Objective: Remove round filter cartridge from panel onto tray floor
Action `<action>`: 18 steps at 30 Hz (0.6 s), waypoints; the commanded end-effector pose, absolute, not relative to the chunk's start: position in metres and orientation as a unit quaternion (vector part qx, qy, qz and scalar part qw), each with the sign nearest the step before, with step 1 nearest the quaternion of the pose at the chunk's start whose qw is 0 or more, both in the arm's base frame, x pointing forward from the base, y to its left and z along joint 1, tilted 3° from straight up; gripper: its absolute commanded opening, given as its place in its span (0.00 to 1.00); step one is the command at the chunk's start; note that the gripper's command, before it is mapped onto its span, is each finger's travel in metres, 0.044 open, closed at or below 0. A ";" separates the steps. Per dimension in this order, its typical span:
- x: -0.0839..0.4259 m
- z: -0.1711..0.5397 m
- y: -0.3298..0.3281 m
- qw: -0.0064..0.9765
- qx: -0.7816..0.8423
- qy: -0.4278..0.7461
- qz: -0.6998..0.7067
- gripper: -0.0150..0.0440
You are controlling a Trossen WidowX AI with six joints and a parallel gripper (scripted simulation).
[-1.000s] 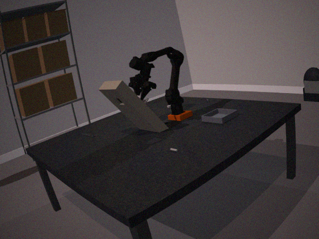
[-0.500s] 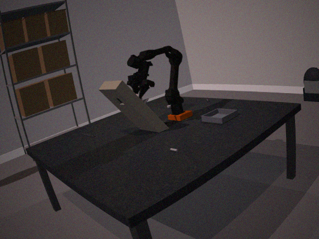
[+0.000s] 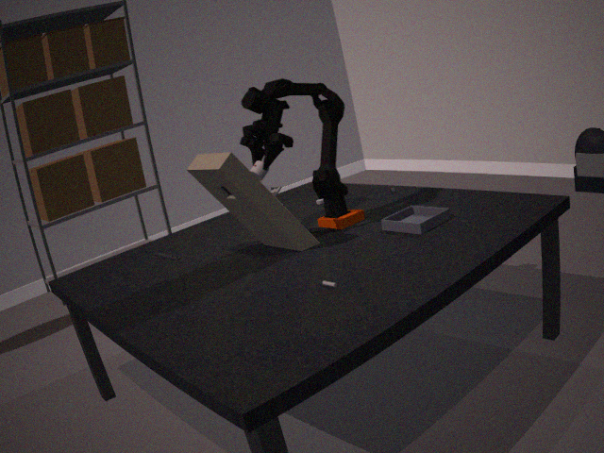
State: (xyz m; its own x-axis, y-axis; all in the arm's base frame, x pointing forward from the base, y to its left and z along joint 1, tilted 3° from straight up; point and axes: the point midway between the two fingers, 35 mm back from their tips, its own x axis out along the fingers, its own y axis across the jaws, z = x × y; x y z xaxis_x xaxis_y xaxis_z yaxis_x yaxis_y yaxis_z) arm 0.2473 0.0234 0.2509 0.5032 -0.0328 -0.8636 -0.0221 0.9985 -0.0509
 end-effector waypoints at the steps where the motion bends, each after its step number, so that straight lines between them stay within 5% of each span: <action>1: 0.238 0.272 0.023 0.870 -0.026 0.493 -0.006 0.25; 18: 0.230 0.285 0.053 0.866 -0.023 0.499 -0.005 0.25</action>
State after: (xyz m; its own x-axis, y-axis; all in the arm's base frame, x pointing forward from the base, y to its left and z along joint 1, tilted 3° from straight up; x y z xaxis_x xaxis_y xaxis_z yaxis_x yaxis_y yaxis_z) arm 0.2279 0.0431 0.2851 0.4999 -0.0299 -0.8655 -0.0199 0.9987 -0.0461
